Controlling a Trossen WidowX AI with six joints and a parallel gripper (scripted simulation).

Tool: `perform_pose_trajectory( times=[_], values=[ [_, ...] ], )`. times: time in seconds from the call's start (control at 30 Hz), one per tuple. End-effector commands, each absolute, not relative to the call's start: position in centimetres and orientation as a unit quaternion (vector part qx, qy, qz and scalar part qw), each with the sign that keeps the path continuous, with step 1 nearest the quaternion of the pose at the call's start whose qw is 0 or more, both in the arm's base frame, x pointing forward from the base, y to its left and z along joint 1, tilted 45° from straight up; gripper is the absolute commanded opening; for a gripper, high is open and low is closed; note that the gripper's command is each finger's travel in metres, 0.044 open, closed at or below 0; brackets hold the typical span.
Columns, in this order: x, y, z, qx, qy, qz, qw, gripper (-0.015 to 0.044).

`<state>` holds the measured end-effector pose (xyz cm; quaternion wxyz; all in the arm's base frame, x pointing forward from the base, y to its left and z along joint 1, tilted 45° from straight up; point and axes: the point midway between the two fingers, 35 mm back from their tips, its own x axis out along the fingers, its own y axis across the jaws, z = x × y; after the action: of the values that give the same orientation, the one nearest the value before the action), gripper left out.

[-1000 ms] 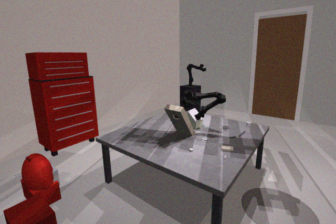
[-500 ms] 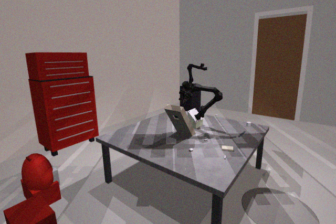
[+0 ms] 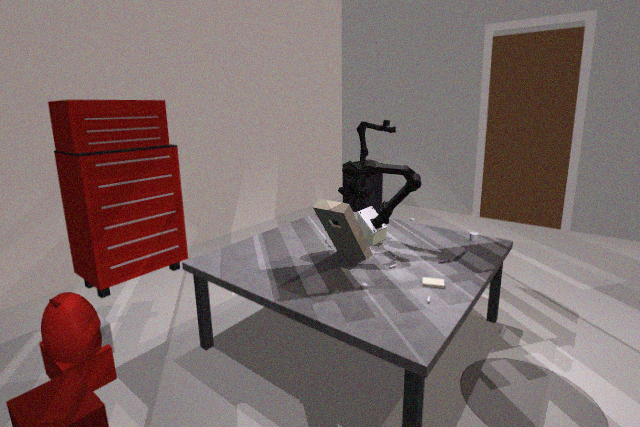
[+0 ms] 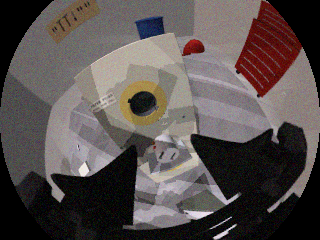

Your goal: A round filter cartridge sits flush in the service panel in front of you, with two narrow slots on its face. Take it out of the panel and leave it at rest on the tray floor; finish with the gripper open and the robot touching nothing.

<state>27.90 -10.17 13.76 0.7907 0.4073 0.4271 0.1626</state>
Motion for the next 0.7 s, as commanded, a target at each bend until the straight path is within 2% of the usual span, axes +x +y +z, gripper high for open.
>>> perform_pose_trajectory(
  times=[0.0, 0.67],
  values=[
    [25.5, -7.0, 10.6, 0.291, 0.476, 0.251, 0.791, 0.0305],
    [26.5, -5.6, 9.2, 0.29, 0.476, 0.25, 0.792, 0.0305]
  ],
)
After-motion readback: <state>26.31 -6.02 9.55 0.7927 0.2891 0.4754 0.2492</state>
